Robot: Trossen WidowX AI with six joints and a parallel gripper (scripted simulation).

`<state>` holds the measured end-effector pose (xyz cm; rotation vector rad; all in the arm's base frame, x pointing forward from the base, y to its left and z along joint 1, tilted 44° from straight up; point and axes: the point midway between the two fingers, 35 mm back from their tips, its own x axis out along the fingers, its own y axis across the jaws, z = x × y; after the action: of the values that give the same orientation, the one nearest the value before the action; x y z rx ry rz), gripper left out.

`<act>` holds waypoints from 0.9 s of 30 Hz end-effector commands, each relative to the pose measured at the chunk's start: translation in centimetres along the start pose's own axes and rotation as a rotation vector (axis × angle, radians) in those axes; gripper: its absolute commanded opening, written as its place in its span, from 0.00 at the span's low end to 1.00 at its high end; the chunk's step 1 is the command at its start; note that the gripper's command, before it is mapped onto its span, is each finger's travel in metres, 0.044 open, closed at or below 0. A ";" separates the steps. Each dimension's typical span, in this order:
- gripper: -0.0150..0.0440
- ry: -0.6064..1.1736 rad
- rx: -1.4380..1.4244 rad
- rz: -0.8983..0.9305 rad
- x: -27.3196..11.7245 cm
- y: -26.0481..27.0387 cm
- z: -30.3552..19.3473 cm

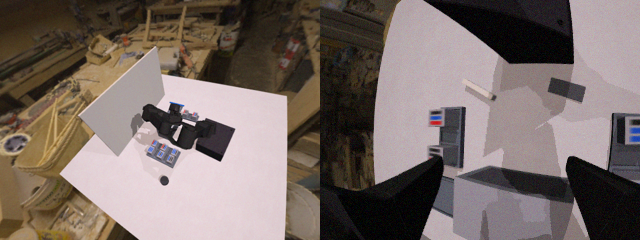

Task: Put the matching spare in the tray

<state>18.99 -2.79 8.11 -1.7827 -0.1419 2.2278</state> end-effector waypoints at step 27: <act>1.00 0.377 -1.718 -0.083 -3.7 2.1 -9.5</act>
<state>24.43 -4.72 8.71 -2.2709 -1.5050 2.0425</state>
